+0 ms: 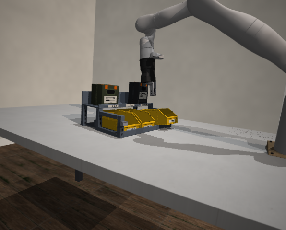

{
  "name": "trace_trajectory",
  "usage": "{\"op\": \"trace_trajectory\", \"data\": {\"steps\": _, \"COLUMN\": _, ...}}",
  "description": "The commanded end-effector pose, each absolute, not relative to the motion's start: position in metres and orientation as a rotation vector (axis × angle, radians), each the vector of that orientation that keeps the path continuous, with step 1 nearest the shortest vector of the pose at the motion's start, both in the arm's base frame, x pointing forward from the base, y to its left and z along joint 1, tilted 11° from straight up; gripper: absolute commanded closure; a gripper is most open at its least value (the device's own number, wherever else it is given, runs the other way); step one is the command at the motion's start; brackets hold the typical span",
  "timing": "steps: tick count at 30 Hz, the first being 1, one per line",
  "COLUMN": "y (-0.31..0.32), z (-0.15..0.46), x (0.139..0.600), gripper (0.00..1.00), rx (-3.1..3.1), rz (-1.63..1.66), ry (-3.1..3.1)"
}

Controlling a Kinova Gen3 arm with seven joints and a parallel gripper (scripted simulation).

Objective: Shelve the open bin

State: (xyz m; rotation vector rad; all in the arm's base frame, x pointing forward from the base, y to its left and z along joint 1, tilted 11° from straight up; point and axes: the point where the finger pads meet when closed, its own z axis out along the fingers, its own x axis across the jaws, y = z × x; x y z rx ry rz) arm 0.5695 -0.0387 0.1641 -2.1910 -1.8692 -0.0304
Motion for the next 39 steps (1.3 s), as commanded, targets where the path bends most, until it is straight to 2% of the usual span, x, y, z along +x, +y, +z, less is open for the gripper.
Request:
{"op": "trace_trajectory", "data": {"steps": 1, "y": -0.0394, "z": 0.1661, "x": 0.5701, "gripper": 0.68, "rx": -2.193, "rz": -0.034, "ry": -1.871}}
{"op": "trace_trajectory", "data": {"steps": 12, "y": -0.0395, "z": 0.1665, "x": 0.5701, "gripper": 0.68, "rx": -2.193, "rz": -0.034, "ry": -1.871}}
{"op": "trace_trajectory", "data": {"steps": 13, "y": -0.0395, "z": 0.1665, "x": 0.5701, "gripper": 1.00, "rx": -2.193, "rz": -0.034, "ry": -1.871}}
{"op": "trace_trajectory", "data": {"steps": 39, "y": -0.0395, "z": 0.1665, "x": 0.5701, "gripper": 1.00, "rx": -2.193, "rz": -0.034, "ry": -1.871}}
